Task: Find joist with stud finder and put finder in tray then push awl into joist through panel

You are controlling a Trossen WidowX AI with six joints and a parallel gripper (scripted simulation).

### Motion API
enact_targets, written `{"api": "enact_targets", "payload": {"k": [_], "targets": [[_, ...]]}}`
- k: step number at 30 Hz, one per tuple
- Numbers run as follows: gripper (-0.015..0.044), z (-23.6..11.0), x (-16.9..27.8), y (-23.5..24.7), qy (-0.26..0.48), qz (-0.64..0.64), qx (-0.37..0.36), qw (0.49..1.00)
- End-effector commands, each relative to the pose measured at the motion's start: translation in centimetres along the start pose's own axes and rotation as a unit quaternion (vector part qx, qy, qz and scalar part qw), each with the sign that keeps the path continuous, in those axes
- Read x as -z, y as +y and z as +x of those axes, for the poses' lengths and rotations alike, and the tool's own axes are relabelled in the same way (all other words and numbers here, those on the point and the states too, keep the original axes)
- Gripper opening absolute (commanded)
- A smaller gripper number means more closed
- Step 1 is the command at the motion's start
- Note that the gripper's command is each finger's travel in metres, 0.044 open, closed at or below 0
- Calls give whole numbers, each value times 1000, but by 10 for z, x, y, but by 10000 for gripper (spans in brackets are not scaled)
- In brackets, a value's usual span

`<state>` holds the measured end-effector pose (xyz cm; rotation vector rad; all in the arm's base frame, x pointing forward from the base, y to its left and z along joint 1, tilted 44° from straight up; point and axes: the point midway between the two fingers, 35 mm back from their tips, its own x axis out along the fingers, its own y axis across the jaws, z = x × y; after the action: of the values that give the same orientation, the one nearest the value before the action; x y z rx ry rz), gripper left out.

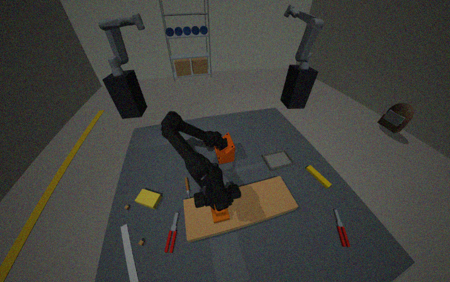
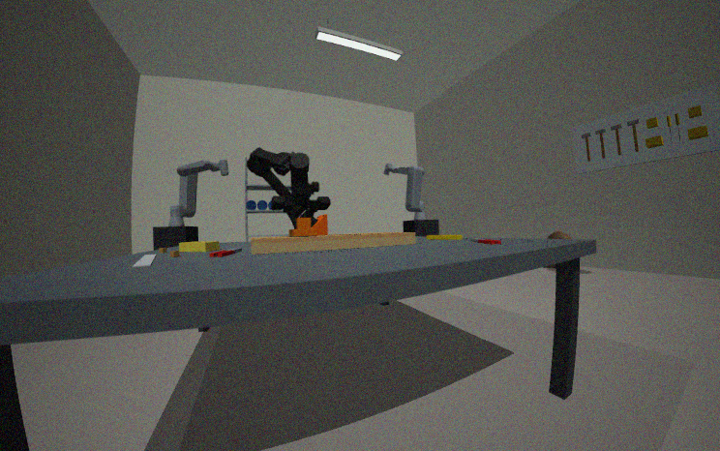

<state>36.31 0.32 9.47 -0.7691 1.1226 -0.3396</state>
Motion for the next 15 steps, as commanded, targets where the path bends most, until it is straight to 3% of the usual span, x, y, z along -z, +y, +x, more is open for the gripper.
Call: {"api": "enact_targets", "payload": {"k": [1, 15], "targets": [[0, 0, 1, 10, 0, -2, -3, 1000], [0, 0, 1, 40, 0, -2, -4, 1000]]}}
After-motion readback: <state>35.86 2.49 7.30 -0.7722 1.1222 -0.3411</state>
